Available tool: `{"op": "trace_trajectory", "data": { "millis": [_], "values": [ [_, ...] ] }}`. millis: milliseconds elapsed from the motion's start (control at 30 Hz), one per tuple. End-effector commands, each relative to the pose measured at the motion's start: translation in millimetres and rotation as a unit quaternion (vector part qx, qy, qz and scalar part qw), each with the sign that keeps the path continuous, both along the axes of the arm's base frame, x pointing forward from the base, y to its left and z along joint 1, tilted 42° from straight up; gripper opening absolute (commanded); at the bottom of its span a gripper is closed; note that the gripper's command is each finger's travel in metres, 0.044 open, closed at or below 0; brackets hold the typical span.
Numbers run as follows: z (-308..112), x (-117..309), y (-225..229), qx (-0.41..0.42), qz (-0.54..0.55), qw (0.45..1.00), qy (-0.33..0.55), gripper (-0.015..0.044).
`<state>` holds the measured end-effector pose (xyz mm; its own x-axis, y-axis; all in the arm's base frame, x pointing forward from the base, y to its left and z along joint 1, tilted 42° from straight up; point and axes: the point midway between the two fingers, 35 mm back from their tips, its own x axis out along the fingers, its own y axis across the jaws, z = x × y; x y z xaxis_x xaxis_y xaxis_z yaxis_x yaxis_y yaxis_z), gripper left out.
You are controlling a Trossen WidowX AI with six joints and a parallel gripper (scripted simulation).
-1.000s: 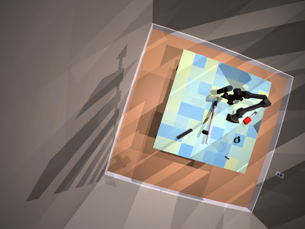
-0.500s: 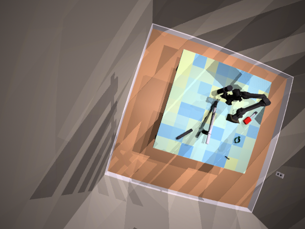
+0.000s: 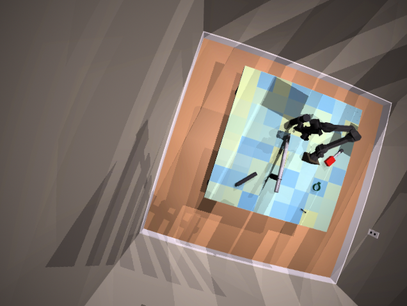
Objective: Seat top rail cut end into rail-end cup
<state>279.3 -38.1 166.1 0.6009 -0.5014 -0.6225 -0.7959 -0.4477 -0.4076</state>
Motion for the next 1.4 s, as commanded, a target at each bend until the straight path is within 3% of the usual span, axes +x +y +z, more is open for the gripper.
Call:
{"op": "trace_trajectory", "data": {
  "millis": [0,400,967,1367],
  "values": [
    [-0.3,-1.3,-0.2,-0.002,0.006,1.000,0.006,0.0000],
    [0.0,-0.6,-0.1,0.000,0.003,1.000,0.002,0.0000],
    [-0.4,-1.7,15.3,0.003,0.001,1.000,0.005,0.0440],
    [1.3,-7.0,49.4,0.002,0.000,1.000,0.004,0.0440]
  ]
}}
